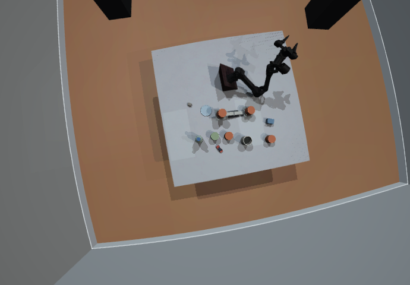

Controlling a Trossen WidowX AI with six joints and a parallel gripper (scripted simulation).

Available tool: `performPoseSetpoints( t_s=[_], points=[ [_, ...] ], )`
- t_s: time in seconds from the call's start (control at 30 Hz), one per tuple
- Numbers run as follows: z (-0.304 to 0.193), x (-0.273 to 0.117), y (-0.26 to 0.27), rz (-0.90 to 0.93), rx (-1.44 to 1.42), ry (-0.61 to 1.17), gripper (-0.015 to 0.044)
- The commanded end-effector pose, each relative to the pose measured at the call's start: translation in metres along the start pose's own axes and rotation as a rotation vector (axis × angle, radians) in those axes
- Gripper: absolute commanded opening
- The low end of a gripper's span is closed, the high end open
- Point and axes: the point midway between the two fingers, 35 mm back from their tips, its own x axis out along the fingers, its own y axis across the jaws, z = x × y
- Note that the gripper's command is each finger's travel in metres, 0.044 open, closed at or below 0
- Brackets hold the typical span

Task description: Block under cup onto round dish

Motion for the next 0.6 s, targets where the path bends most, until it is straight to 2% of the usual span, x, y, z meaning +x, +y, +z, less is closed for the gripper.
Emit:
performPoseSetpoints(
  t_s=[0.0,0.03,0.57],
  points=[
    [0.001,0.000,0.001,0.004,-0.001,-0.003,0.0426],
    [0.002,0.001,0.005,0.016,-0.005,-0.012,0.0440],
    [0.059,-0.005,0.124,0.422,-0.081,-0.301,0.0440]
  ],
)
